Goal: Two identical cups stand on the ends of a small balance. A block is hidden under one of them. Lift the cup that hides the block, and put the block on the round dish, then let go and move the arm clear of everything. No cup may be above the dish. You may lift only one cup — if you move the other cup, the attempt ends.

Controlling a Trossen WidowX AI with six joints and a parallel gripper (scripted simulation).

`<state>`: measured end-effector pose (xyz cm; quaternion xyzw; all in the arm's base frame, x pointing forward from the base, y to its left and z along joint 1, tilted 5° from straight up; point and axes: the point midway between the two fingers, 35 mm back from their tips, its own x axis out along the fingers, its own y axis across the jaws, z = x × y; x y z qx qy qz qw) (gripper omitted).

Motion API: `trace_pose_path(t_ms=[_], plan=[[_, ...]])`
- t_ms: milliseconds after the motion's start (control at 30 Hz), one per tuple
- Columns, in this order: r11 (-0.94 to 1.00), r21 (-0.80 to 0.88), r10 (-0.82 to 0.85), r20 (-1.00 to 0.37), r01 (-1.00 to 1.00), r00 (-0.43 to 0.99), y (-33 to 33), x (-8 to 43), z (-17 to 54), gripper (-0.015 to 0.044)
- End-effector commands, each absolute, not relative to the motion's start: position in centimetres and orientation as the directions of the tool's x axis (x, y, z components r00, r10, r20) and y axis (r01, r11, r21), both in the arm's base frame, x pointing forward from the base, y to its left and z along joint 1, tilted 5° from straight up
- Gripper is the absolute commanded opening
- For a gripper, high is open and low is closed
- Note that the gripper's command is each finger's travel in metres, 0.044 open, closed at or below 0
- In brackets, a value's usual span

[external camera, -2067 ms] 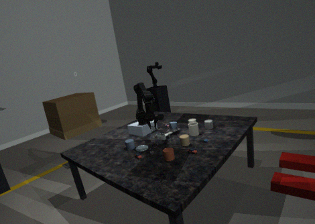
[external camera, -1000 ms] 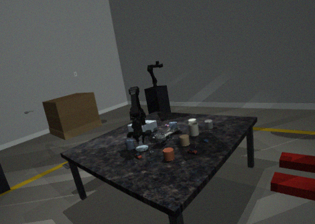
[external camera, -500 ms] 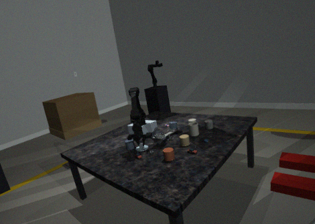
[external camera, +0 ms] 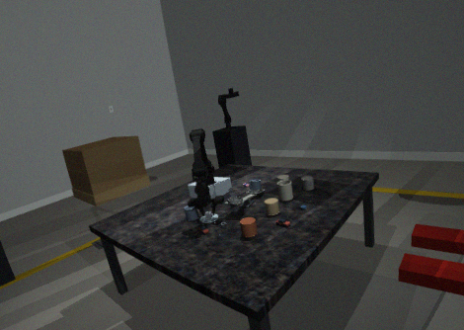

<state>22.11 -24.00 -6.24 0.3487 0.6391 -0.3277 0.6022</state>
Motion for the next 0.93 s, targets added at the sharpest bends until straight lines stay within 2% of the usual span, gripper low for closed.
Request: trace_pose_path(t_ms=[0, 100, 233, 467, 600, 900], plan=[[0.542, 0.001, 0.050, -0.998, 0.840, -0.031, -24.0, 22.1, -6.2, 0.0367], [0.537, 0.001, 0.051, -0.998, 0.844, -0.032, -23.9, 22.2, -5.5, 0.0440], [0.540, -0.001, 0.048, -0.998, 0.842, -0.032, -24.2, 22.4, -1.3, 0.0440], [0.544, -0.001, 0.046, -0.998, 0.839, -0.031, -24.4, 22.3, -0.3, 0.0440], [0.542, 0.003, 0.041, -0.999, 0.841, -0.023, -24.4, 22.5, 3.8, 0.0440], [0.541, 0.003, 0.041, -0.999, 0.841, -0.023, -24.4, 22.5, 4.1, 0.0440]])
